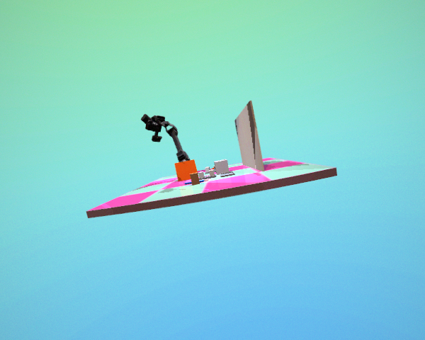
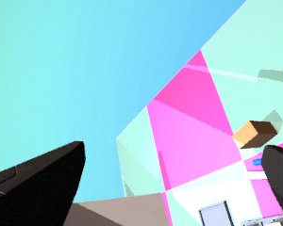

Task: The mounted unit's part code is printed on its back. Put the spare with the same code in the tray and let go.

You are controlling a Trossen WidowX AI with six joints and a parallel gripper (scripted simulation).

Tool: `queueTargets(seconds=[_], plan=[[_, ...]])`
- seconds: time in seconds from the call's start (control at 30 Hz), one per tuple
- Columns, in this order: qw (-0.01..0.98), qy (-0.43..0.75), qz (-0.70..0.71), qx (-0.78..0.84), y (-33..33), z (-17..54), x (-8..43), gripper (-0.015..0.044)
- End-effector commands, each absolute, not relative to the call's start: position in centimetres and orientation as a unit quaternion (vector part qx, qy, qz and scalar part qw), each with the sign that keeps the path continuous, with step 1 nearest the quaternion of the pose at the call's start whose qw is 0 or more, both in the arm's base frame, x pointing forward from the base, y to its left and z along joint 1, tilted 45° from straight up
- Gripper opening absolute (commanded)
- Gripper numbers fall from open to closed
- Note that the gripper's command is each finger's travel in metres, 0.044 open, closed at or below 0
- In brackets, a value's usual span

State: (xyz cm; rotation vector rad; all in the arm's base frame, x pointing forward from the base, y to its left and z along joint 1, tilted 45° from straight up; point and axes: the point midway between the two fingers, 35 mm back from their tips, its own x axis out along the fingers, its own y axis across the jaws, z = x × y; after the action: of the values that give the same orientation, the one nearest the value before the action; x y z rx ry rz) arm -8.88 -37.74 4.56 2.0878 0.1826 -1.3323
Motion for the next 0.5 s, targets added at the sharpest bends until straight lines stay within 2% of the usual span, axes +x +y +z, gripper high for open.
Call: queueTargets(seconds=[0.0,0.23,0.47], plan=[[0.323,0.07,-0.508,0.796,-37.7,4.6,-8.9,0.0426],[0.339,0.089,-0.5,0.792,-38.0,4.6,-7.7,0.044],[0.491,0.277,-0.391,0.728,-38.9,5.5,5.0,0.044]])
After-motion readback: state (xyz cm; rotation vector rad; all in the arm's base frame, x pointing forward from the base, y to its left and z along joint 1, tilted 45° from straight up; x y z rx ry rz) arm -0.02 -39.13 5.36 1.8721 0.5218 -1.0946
